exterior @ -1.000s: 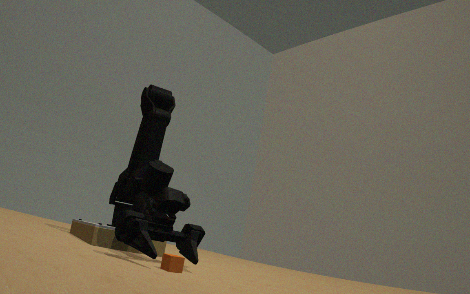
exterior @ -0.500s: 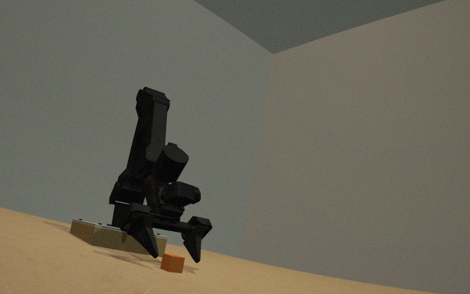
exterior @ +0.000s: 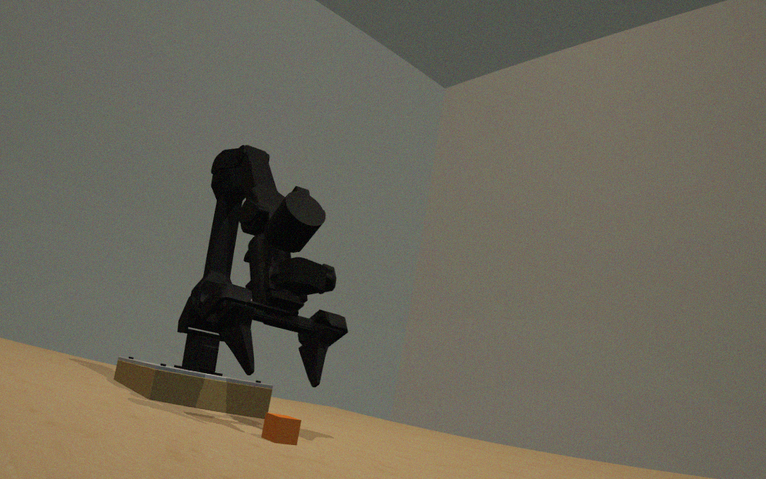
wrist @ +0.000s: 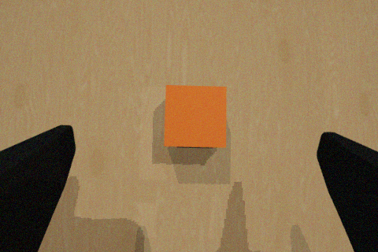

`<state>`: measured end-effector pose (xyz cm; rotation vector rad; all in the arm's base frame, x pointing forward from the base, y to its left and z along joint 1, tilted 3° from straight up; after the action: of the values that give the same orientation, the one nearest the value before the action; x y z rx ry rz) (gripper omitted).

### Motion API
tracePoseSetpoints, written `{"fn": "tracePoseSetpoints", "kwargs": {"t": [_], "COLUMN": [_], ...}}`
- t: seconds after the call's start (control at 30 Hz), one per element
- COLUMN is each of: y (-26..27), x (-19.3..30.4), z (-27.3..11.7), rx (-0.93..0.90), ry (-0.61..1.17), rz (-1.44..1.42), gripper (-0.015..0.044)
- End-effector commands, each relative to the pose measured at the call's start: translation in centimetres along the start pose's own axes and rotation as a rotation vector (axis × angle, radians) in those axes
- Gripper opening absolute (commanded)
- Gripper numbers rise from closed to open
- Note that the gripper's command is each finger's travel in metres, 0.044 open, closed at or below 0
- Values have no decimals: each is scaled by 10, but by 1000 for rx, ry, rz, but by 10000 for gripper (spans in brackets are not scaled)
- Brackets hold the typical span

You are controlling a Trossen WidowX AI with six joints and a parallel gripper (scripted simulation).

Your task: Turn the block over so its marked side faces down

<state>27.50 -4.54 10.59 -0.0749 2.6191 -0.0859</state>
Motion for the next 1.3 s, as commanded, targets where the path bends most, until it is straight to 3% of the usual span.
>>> {"fn": "tracePoseSetpoints", "kwargs": {"t": [0.0,0.13,0.6,1.27], "y": [0,-1,-8,-5], "x": [-4,-12,-78,-53], "z": [-13,-12,0,43], "rx": [2,-4,-50,-50], "ry": [27,77,535,541], "rz": [-10,-7,-7,-7], "gripper": [440,440,440,440]}}
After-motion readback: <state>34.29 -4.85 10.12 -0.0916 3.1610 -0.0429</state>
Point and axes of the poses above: the point midway between the two fingers, 35 mm back from their tips, its own z axis out along the fingers, its own y axis across the jaws, x = y × z, the point moved 7 cm from there along -z, back along the fingers, and after that the axes turned 6 degrees about -z, right-handed, at the moved point
